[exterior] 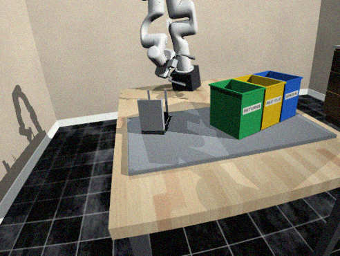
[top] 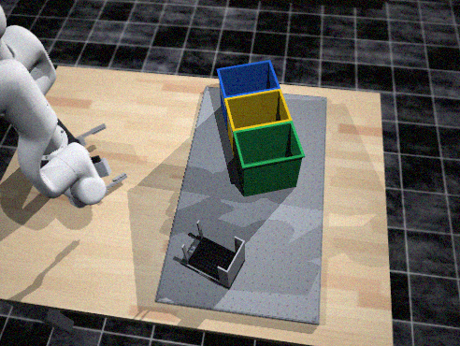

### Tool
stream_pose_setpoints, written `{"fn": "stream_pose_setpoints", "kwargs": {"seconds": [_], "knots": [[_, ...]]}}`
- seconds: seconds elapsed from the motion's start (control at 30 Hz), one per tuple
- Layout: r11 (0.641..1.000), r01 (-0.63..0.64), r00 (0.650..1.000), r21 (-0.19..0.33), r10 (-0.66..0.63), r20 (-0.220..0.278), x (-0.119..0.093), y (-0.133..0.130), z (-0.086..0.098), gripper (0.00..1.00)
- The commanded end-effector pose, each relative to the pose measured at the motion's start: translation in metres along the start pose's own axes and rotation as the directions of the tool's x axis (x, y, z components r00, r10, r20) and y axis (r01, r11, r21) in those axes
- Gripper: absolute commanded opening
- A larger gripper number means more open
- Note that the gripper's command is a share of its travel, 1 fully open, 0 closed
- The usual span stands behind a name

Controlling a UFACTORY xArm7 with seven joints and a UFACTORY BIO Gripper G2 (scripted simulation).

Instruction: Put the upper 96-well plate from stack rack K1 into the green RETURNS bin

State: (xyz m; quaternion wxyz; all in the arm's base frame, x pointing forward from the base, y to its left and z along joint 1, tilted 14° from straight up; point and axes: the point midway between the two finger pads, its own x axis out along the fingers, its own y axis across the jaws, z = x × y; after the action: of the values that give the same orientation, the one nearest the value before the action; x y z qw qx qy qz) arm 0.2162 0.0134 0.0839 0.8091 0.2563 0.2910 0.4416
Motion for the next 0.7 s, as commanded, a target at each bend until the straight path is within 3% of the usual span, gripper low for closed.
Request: {"fn": "stream_pose_setpoints", "kwargs": {"seconds": [0.0,0.53,0.57,0.67], "knots": [[1.000,0.000,1.000,-0.001,0.000,0.000,0.000,0.000,0.000,1.00],[1.000,0.000,1.000,-0.001,0.000,0.000,0.000,0.000,0.000,1.00],[1.000,0.000,1.000,-0.001,0.000,0.000,0.002,0.001,0.008,0.37],[1.000,0.000,1.000,-0.001,0.000,0.000,0.006,0.006,0.033,0.37]]}}
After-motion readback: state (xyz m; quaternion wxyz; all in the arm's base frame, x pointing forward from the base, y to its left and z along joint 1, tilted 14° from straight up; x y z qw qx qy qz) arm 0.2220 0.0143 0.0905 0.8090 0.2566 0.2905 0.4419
